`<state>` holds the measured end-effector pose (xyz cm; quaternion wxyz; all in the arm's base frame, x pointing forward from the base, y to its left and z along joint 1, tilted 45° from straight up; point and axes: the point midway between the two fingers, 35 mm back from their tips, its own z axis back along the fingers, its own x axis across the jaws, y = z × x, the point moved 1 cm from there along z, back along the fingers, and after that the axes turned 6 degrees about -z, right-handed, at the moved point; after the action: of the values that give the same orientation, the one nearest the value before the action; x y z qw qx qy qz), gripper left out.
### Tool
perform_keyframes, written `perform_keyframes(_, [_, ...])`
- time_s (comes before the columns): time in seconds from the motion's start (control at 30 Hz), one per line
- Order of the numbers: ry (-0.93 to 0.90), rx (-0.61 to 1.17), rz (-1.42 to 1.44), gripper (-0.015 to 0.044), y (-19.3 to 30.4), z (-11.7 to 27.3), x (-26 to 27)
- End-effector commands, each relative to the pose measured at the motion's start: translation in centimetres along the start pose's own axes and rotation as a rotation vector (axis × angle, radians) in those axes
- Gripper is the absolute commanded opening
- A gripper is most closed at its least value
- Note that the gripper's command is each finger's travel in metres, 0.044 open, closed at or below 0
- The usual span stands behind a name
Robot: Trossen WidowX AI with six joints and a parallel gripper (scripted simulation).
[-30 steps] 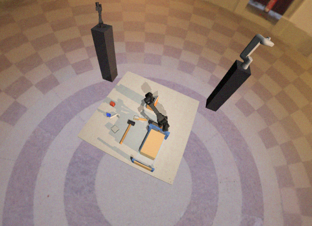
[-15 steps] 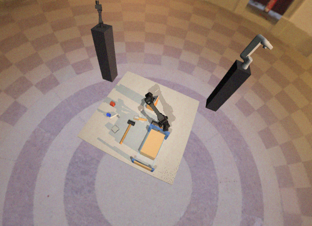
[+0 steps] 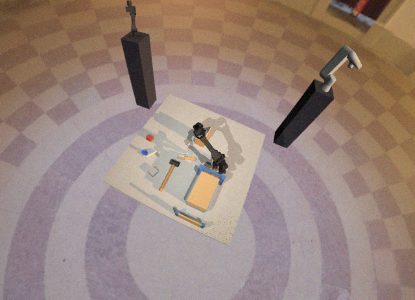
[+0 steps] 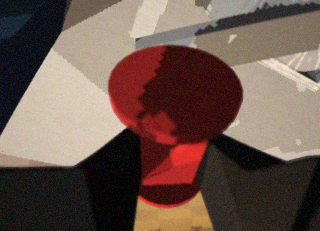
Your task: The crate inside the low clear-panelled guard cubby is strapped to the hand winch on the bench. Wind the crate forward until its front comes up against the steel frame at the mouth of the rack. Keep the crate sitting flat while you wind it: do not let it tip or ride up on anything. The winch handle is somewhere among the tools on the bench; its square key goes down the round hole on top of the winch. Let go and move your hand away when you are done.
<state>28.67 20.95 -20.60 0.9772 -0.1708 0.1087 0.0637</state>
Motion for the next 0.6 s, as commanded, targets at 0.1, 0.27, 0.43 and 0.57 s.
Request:
perform_keyframes(0.1, [0.025,0.019,0.02,0.0,1.8,-1.1,-1.3])
perform_keyframes(0.27, [0.025,0.02,0.02,0.0,2.2,-1.3,-1.7])
perform_keyframes(0.43, [0.025,0.02,0.02,0.0,2.5,-1.4,-2.1])
perform_keyframes(0.57, [0.025,0.02,0.021,0.0,2.8,-1.5,-2.4])
